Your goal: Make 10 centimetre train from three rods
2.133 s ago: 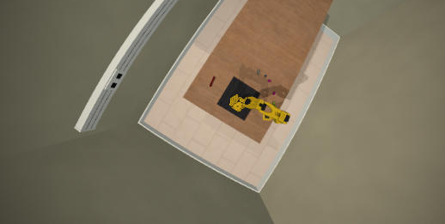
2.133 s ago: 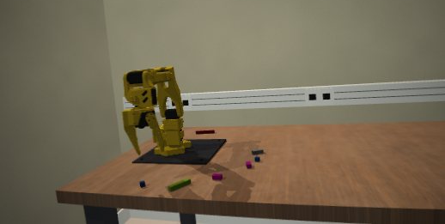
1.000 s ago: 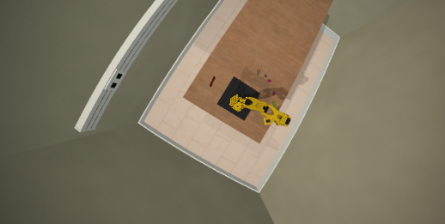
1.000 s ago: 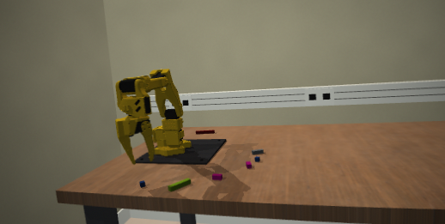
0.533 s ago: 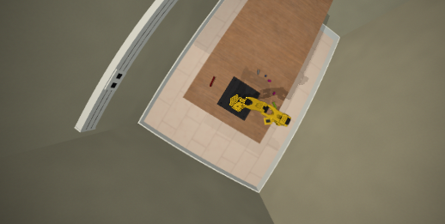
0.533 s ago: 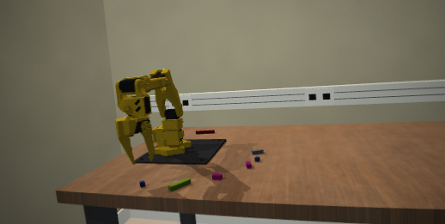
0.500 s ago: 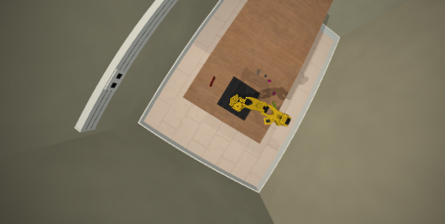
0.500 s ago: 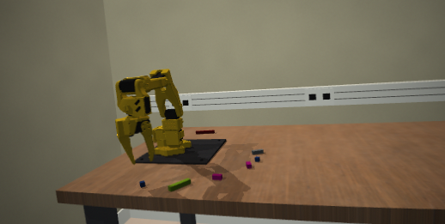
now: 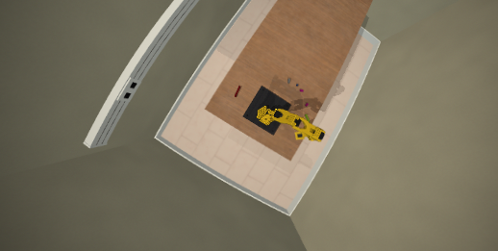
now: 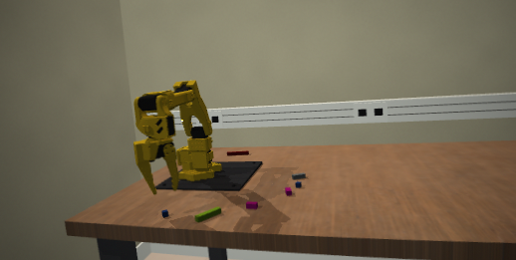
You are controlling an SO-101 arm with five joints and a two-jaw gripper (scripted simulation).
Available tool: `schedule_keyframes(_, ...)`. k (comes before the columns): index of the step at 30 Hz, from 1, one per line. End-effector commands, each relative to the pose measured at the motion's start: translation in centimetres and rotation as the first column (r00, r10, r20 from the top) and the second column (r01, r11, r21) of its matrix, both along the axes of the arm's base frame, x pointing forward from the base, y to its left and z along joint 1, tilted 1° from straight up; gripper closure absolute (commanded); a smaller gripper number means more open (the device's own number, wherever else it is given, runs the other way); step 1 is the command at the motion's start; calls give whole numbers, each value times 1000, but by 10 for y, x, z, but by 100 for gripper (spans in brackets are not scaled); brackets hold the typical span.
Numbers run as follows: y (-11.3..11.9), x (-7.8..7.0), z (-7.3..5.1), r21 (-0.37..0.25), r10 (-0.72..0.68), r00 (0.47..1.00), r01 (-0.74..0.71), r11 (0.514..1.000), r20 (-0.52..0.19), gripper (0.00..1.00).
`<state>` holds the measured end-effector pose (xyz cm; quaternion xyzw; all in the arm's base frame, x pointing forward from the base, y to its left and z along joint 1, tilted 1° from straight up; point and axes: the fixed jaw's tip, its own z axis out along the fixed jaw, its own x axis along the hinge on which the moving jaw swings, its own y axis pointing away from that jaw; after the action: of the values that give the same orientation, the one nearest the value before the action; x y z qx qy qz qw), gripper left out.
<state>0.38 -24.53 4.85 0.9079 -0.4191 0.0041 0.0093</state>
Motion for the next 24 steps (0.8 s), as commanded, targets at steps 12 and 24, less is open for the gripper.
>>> schedule_keyframes(12, 2, -2, -34, 24, 3, 1000, -3, 1000, 0, 81)
schedule_keyframes(24, 3, -2, -45, 24, 3, 1000, -3, 1000, 0, 81)
